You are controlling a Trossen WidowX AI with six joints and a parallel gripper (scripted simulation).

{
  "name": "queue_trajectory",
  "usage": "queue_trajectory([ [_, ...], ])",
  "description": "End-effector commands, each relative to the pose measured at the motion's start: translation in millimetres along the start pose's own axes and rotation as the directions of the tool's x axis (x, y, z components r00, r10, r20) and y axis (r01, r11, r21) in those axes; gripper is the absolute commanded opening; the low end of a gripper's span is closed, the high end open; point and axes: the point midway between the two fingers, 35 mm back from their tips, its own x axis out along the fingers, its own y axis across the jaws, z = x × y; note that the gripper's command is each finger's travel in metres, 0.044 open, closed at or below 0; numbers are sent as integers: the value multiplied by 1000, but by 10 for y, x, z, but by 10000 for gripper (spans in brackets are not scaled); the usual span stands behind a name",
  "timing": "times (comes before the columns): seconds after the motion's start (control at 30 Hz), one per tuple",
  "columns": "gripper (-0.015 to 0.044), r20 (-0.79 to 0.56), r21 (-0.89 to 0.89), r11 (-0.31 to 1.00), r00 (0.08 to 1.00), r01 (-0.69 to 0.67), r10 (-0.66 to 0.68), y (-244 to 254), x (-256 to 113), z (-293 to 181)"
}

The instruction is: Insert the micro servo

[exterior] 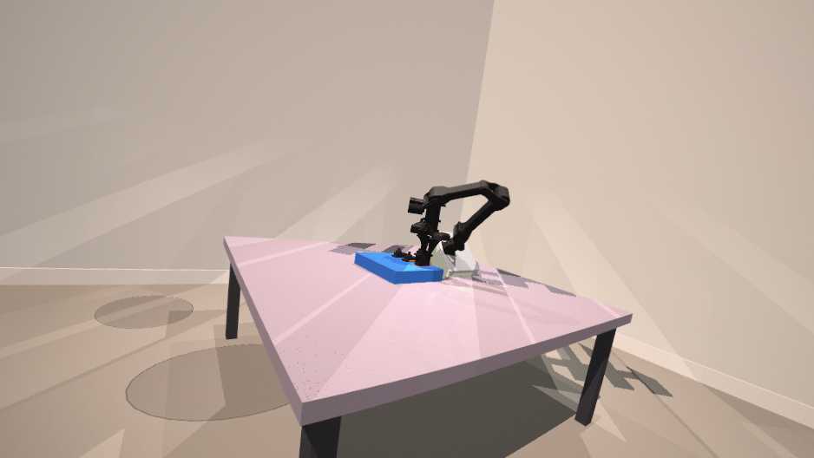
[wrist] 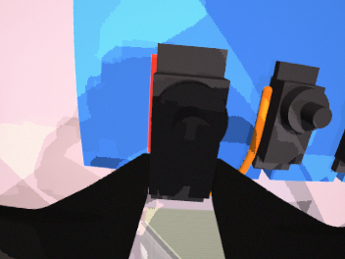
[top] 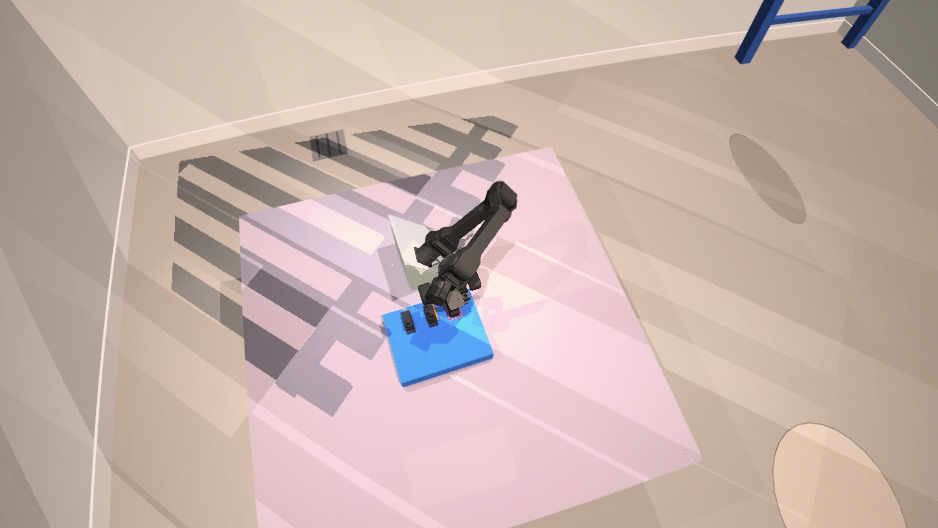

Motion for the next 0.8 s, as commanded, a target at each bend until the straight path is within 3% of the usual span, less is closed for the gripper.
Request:
queue_trajectory([
  [0.0, 0, 3, 4, 1000, 1000, -2, 2, 4, 40, -1],
  [0.77, 0, 3, 4, 1000, 1000, -2, 2, 7, 250, -1],
])
